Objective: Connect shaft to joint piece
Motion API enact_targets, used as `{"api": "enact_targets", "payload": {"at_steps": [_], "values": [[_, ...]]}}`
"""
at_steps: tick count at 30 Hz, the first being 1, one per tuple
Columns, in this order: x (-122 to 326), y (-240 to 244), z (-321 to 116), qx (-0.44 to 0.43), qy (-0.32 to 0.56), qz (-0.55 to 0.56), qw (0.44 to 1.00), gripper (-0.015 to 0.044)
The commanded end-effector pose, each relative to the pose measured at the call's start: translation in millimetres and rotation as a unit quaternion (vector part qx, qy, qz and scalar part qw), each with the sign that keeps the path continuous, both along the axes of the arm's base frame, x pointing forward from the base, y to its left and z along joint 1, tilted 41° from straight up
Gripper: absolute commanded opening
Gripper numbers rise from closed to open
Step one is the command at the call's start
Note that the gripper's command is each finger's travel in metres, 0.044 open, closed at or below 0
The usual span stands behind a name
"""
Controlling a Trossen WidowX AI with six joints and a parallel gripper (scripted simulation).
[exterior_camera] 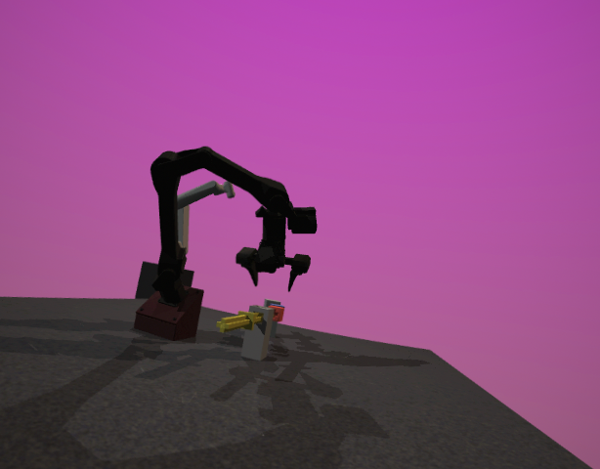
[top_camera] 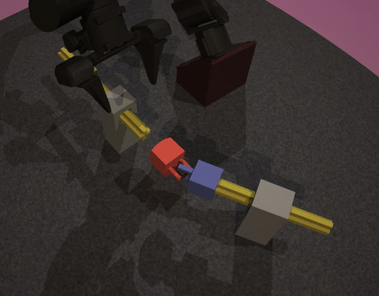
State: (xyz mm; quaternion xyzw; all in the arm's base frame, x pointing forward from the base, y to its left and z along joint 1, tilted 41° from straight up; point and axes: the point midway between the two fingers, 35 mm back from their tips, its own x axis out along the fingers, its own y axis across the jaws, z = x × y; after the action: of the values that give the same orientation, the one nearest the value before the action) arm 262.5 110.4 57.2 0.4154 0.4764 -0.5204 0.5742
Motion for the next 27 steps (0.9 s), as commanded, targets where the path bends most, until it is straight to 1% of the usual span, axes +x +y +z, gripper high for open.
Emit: {"api": "enact_targets", "payload": {"at_steps": [1, 8, 17, 27], "values": [[-2, -2, -1, 0.009, -0.006, -0.023, 1.000, 0.0440], [-1, -4, 0, 0.006, -0.005, -0.013, 1.000, 0.0440], [11, -34, 24, -0.040, 0.012, 0.123, 0.991, 0.0440], [20, -69, 52, -0.095, 0.052, 0.270, 0.957, 0.0440]]}}
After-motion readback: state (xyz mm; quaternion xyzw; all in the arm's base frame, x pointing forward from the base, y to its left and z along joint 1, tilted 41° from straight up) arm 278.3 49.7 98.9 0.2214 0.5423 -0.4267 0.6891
